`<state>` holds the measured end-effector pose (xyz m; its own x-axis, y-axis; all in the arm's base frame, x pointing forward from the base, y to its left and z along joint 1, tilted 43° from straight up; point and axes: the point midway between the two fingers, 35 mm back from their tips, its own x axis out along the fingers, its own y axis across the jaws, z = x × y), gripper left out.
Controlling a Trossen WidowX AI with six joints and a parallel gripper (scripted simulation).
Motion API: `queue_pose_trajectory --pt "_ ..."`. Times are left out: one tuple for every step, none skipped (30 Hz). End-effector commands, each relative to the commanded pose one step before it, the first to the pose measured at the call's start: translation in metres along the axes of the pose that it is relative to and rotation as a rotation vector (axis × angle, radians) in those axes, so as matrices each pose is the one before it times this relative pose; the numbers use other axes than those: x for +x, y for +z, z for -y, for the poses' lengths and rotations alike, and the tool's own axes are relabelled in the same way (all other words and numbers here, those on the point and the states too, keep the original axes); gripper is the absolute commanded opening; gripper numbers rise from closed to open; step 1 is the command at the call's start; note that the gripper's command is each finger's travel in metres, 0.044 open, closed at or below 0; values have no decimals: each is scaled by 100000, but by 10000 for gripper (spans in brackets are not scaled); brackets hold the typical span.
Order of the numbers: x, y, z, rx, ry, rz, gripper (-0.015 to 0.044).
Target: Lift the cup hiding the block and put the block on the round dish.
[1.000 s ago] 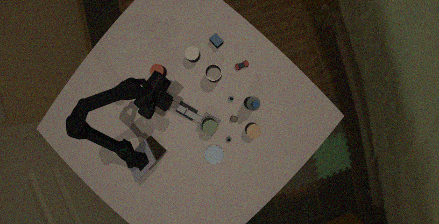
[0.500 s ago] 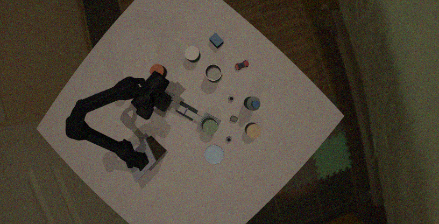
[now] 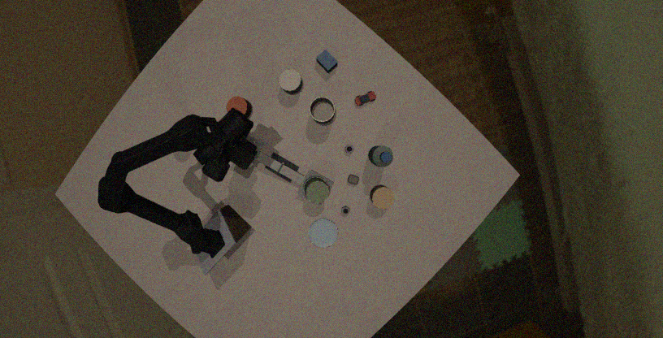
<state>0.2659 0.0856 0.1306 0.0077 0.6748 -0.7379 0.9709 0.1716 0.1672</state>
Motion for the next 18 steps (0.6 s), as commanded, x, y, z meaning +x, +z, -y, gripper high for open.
queue_pose_trajectory --pt "-785 -106 -72 -632 1089 -267 0" --pt "-125 -16 23 4 8 -32 0" --pt "-125 -16 23 4 9 -33 0" --pt "-125 -17 24 4 9 -34 0" --pt "-125 -17 24 4 10 -35 0" --pt "-125 -18 24 4 10 -36 0" --pt "-125 -18 25 4 11 -37 0" --pt "-125 -19 25 4 11 -37 0" --pt "-125 -19 26 4 12 -38 0" --pt "-125 -20 26 4 12 -39 0" --pt "-125 -20 27 4 13 -40 0" --pt "657 111 76 633 -1102 240 0" --pt "0 0 0 0 0 0 0" --pt "0 0 0 0 0 0 0" --pt "0 0 0 0 0 0 0" --pt "0 0 0 0 0 0 0" --pt "0 0 0 0 0 0 0" --pt "0 0 0 0 0 0 0"
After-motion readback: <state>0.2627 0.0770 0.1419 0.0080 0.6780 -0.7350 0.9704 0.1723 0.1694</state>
